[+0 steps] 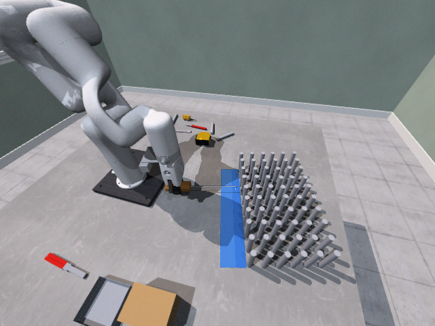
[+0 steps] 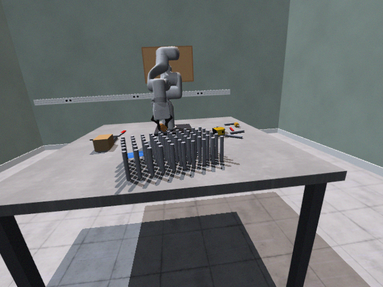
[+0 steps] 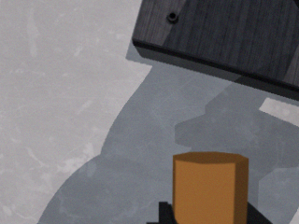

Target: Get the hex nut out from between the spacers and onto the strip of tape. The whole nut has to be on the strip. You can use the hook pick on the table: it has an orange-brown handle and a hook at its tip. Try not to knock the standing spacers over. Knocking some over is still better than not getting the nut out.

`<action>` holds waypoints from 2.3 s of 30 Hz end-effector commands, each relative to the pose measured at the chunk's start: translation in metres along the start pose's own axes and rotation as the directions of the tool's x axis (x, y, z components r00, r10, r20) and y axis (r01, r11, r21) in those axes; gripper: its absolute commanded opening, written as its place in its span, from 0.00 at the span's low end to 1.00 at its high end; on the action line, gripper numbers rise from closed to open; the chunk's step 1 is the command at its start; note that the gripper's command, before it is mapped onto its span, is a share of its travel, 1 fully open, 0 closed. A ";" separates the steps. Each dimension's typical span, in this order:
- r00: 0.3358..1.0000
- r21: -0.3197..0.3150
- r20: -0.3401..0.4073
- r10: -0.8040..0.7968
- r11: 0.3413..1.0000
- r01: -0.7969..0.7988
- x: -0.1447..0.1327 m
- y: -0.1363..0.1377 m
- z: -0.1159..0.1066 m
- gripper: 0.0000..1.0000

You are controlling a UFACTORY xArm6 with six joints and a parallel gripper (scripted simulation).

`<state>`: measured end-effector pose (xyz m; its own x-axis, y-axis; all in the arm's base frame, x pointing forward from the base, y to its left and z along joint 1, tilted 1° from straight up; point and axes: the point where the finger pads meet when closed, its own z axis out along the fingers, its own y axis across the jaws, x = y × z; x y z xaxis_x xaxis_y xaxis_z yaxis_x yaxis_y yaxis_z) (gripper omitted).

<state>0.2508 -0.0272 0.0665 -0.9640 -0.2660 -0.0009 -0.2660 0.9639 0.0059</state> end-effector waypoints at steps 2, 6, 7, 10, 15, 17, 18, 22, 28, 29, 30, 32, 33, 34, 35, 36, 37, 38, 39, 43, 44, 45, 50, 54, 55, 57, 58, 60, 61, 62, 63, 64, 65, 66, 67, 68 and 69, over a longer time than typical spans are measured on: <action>1.000 0.001 0.003 0.000 1.000 0.000 -0.003 -0.001 0.012 0.00; 1.000 0.001 0.003 0.000 1.000 0.000 -0.003 -0.001 0.017 0.00; 1.000 0.001 0.003 0.000 1.000 0.000 -0.003 -0.001 0.017 0.00; 1.000 0.001 0.003 0.000 1.000 0.000 -0.003 -0.001 0.018 0.00; 1.000 0.001 0.003 0.000 1.000 0.000 -0.003 -0.001 0.020 0.00; 1.000 0.001 0.003 0.000 1.000 0.000 -0.003 -0.001 0.020 0.00; 1.000 0.001 0.003 0.000 1.000 0.000 -0.003 -0.001 0.020 0.00; 1.000 0.001 0.003 0.000 1.000 0.000 -0.003 -0.001 0.020 0.00; 1.000 0.001 0.003 -0.001 1.000 0.001 -0.003 -0.001 0.023 0.00; 1.000 0.001 0.002 -0.001 1.000 0.001 -0.003 -0.001 0.025 0.00; 1.000 0.001 0.002 -0.001 1.000 0.001 -0.003 -0.001 0.027 0.00; 1.000 0.001 0.002 -0.001 1.000 0.001 -0.003 -0.001 0.031 0.00; 1.000 0.001 0.002 -0.001 1.000 0.001 -0.003 -0.001 0.033 0.00; 1.000 0.001 0.002 -0.001 1.000 0.001 -0.003 -0.001 0.036 0.00; 1.000 0.001 0.002 -0.001 1.000 0.001 -0.003 -0.001 0.038 0.00; 1.000 0.001 0.002 -0.001 1.000 0.001 -0.003 -0.001 0.041 0.00; 1.000 0.001 0.002 -0.001 1.000 0.001 -0.003 -0.001 0.043 0.00; 1.000 0.001 0.002 -0.001 1.000 0.001 -0.003 -0.001 0.045 0.00; 1.000 0.001 0.002 -0.001 1.000 0.001 -0.003 -0.001 0.047 0.00; 1.000 0.001 0.002 -0.001 1.000 0.001 -0.003 -0.001 0.049 0.00; 1.000 0.001 0.002 -0.001 1.000 0.001 -0.003 -0.001 0.050 0.00; 1.000 0.001 0.002 -0.001 1.000 0.001 -0.003 -0.001 0.051 0.00; 1.000 0.001 0.002 -0.001 1.000 0.001 -0.003 -0.001 0.051 0.00; 1.000 0.001 0.002 -0.001 1.000 0.001 -0.003 -0.001 0.051 0.00; 1.000 0.001 0.002 -0.001 1.000 0.001 -0.003 -0.001 0.051 0.00; 1.000 0.001 0.002 -0.001 1.000 0.001 -0.004 -0.001 0.051 0.00; 1.000 0.001 0.002 -0.001 1.000 0.001 -0.004 -0.001 0.051 0.00; 1.000 0.001 0.002 -0.001 1.000 0.001 -0.004 -0.001 0.051 0.00; 1.000 0.001 0.002 -0.001 1.000 0.001 -0.004 -0.001 0.051 0.00; 1.000 0.001 0.002 -0.001 1.000 0.001 -0.005 -0.001 0.051 0.00; 1.000 0.001 0.002 -0.001 1.000 0.001 -0.005 -0.001 0.051 0.00; 1.000 0.001 0.002 -0.001 1.000 0.001 -0.006 -0.001 0.051 0.00; 1.000 0.001 0.002 -0.001 1.000 0.001 -0.007 -0.001 0.051 0.00; 1.000 0.001 0.002 -0.001 1.000 0.001 -0.008 -0.001 0.051 0.00; 1.000 0.001 0.002 -0.001 1.000 0.001 -0.009 -0.001 0.051 0.00; 1.000 0.001 0.002 -0.001 1.000 0.001 -0.011 -0.001 0.051 0.00; 1.000 0.001 0.002 -0.001 1.000 0.001 -0.012 -0.001 0.051 0.00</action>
<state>0.2578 -0.0255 0.0146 -0.9638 -0.2667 -0.0005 -0.2667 0.9638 0.0059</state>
